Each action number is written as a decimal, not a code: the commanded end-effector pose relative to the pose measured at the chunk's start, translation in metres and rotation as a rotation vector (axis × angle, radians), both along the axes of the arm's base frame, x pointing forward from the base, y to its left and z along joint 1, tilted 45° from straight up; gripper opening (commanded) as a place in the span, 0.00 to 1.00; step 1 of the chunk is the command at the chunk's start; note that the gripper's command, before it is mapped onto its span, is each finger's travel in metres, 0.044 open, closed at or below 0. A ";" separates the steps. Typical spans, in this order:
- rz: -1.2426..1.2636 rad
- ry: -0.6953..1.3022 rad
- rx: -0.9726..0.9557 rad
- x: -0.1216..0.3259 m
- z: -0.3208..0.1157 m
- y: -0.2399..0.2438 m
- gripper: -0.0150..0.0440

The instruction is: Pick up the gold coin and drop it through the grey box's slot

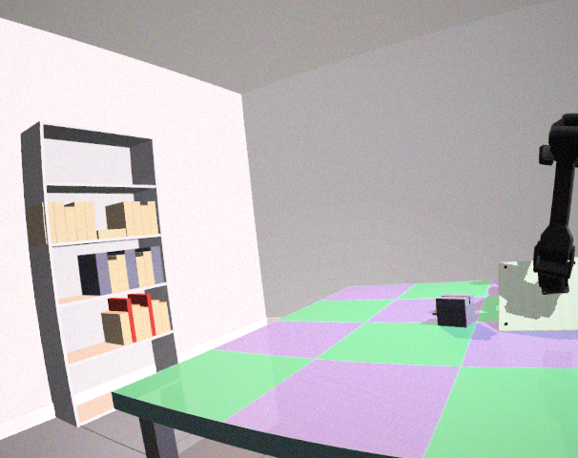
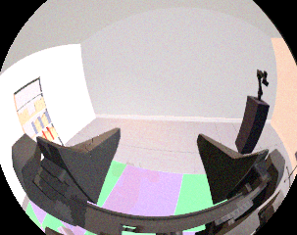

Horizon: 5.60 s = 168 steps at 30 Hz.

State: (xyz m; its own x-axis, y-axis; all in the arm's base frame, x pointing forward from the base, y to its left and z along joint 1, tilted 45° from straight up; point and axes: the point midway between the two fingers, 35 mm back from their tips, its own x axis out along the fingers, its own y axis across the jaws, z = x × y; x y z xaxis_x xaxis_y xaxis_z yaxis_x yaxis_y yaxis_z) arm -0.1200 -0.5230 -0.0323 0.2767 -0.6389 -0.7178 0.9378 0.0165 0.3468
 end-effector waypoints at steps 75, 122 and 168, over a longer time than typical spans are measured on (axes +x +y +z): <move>0.077 0.238 1.473 0.451 -0.054 0.440 0.53; 0.077 0.238 1.472 0.452 -0.054 0.439 0.25; 0.678 0.217 1.324 0.449 -0.005 0.393 0.25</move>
State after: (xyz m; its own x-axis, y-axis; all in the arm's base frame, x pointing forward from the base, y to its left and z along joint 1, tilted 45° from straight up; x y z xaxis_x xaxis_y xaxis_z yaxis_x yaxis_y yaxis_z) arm 0.3276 -0.1295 -0.0375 0.0612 0.6915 -0.7198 0.9465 0.1888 0.2618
